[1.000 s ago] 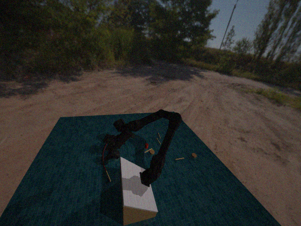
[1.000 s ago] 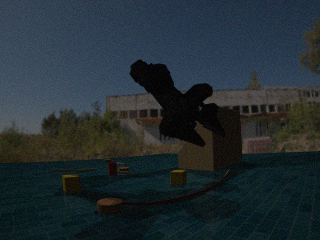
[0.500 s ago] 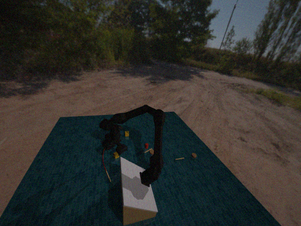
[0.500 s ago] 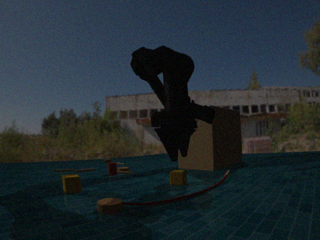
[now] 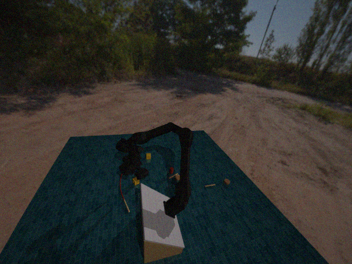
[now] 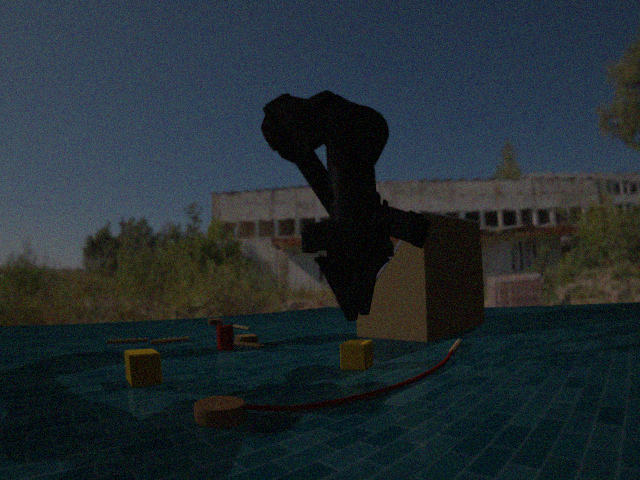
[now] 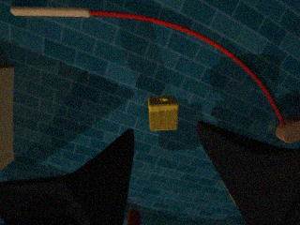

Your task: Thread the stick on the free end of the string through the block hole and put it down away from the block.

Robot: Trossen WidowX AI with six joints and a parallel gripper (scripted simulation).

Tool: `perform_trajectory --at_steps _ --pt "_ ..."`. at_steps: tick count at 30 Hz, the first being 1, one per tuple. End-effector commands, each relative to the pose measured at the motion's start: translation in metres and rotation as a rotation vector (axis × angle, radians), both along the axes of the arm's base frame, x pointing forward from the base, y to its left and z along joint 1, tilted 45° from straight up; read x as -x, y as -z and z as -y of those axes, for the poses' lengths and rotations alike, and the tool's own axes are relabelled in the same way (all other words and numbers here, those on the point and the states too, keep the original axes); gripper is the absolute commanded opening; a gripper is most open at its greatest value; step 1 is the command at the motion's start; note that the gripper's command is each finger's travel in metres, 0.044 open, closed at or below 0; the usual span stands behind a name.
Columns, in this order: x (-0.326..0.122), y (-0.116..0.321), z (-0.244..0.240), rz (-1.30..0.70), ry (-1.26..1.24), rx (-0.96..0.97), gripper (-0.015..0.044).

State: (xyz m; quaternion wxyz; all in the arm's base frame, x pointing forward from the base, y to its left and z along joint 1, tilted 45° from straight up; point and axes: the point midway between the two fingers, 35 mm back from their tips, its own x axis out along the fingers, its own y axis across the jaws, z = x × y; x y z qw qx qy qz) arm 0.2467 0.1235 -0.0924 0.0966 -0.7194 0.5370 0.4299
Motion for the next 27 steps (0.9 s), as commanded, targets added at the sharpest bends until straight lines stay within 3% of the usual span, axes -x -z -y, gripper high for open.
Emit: perform_trajectory --at_steps 1,6,15,27 --pt "0.0 0.0 0.0 0.0 0.0 0.0 0.0243" --pt "0.0 0.0 0.0 0.0 0.0 0.0 0.0243" --pt "0.0 0.0 0.0 0.0 0.0 0.0 0.0007" --pt "0.0 0.0 0.0 0.0 0.0 0.0 0.0"
